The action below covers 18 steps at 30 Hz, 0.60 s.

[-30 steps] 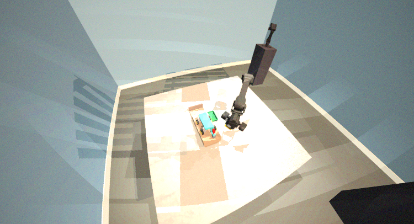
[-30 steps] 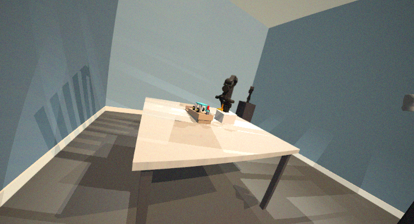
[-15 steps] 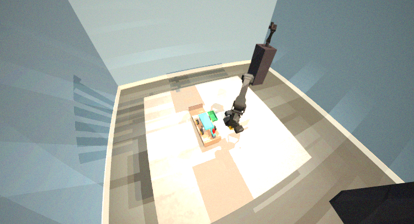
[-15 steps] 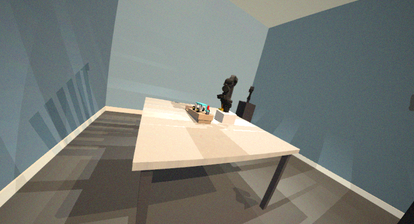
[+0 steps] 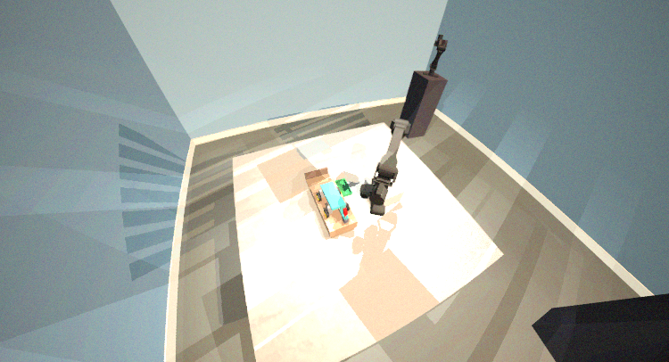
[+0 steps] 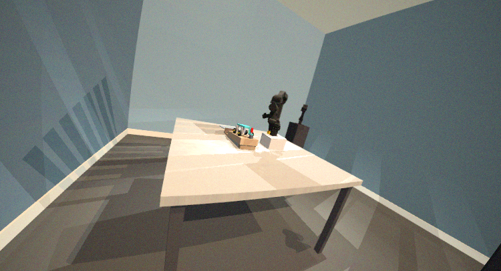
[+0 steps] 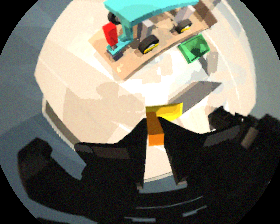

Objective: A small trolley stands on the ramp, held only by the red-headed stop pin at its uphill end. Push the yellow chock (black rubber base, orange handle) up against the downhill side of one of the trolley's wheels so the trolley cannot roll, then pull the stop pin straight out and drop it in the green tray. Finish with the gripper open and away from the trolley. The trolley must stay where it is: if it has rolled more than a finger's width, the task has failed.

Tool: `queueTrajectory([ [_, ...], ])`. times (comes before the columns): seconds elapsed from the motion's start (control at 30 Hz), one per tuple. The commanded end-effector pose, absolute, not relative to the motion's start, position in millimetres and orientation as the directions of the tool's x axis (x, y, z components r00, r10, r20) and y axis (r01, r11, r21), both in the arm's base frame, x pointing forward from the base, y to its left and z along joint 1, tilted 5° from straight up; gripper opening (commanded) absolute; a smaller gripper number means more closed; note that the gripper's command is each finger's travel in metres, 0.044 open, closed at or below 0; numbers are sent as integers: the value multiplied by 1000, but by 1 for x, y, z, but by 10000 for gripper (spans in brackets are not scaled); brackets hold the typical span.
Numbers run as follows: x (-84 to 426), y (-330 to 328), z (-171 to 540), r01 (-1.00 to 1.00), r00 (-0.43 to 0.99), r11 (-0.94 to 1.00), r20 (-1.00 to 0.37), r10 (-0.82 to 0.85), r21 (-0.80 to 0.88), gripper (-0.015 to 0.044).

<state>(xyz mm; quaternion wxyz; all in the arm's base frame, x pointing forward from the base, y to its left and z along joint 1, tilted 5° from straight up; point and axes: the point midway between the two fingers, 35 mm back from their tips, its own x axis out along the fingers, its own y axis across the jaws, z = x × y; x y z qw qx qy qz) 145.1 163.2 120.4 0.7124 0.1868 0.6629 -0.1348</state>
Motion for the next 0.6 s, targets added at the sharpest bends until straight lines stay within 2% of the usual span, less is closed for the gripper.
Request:
queueTrajectory([
  [0.0,145,163,121,551,87,829,-995,53,93,0],
  [0.57,145,163,121,919,87,381,-995,52,101,0],
])
